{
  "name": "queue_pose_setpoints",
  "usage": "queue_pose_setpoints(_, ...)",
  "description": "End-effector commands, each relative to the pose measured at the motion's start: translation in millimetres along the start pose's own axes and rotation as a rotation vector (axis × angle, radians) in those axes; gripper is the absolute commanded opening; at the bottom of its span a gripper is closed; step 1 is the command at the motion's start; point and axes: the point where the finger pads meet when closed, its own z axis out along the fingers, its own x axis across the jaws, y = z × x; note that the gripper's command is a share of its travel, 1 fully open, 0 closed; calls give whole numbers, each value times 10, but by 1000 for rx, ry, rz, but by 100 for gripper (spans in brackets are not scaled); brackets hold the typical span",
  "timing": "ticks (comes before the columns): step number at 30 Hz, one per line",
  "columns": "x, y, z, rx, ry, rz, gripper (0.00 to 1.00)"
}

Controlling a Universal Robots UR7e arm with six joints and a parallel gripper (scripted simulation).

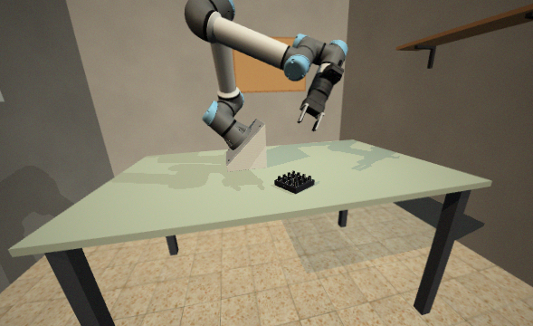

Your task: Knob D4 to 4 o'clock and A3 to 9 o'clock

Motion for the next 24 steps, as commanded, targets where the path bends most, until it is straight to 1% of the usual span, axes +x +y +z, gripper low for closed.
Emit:
queue_pose_setpoints(1, -23, 97, 166, -44, -43, -48, 100)
queue_pose_setpoints(2, -23, 97, 166, -44, -43, -48, 100)
queue_pose_setpoints(5, -66, 243, 365, -102, -89, -108, 100)
queue_pose_setpoints(6, -66, 243, 365, -102, -89, -108, 100)
queue_pose_setpoints(7, -81, 292, 427, -120, -106, -128, 100)
queue_pose_setpoints(8, -81, 292, 427, -120, -106, -128, 100)
queue_pose_setpoints(10, -112, 389, 543, -153, -142, -168, 100)
queue_pose_setpoints(11, -112, 389, 543, -153, -142, -168, 100)
queue_pose_setpoints(13, -142, 484, 649, -181, -181, -207, 100)
queue_pose_setpoints(14, -142, 484, 649, -181, -181, -207, 100)
queue_pose_setpoints(15, -156, 530, 698, -193, -201, -225, 100)
queue_pose_setpoints(16, -156, 530, 698, -193, -201, -225, 100)
queue_pose_setpoints(17, -171, 575, 745, -204, -222, -244, 100)
queue_pose_setpoints(19, -171, 575, 745, -204, -222, -244, 100)
queue_pose_setpoints(22, -211, 703, 867, -231, -285, -296, 100)
queue_pose_setpoints(23, -211, 703, 867, -231, -285, -296, 100)
queue_pose_setpoints(24, -223, 742, 902, -237, -306, -313, 100)
